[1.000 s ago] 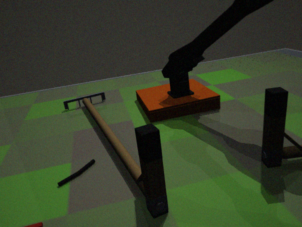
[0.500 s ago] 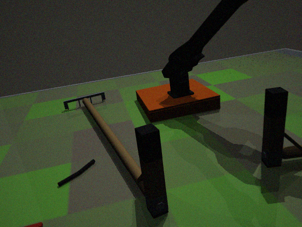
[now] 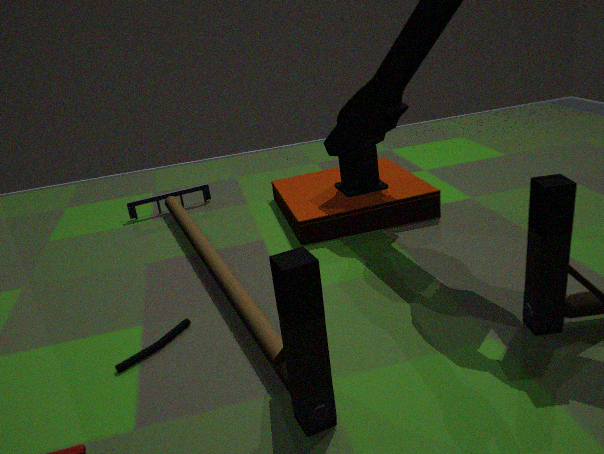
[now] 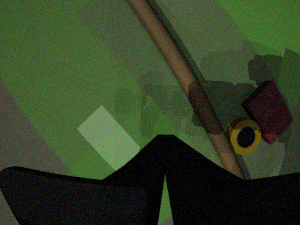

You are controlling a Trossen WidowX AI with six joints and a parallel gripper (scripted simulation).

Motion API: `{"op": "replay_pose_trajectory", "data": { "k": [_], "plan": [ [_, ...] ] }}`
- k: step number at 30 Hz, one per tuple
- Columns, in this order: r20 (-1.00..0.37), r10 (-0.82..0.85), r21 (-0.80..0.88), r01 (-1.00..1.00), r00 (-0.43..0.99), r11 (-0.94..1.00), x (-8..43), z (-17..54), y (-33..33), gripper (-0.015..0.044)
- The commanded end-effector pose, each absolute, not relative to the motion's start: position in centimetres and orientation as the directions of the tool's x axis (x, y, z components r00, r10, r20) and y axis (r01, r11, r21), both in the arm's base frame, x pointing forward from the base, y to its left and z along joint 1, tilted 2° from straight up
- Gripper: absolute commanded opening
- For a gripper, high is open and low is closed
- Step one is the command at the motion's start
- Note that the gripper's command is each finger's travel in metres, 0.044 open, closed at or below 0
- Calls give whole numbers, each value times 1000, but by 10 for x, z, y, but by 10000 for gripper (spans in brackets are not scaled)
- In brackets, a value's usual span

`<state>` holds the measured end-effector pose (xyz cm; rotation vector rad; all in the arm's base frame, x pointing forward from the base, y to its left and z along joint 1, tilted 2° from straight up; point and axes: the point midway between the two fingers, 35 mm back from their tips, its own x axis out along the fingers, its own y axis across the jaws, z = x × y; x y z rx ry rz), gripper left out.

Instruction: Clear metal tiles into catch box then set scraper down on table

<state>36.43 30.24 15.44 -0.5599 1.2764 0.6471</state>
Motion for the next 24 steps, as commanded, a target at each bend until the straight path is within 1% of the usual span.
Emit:
{"op": "replay_pose_trajectory", "data": {
  "k": [1,9,24],
  "plan": [
    [-975,139,-7,-654,171,756,358,165,302,0],
    [-975,141,-4,-643,173,766,358,163,302,0],
    [-975,140,-5,-643,174,766,364,132,307,0]
  ]
}}
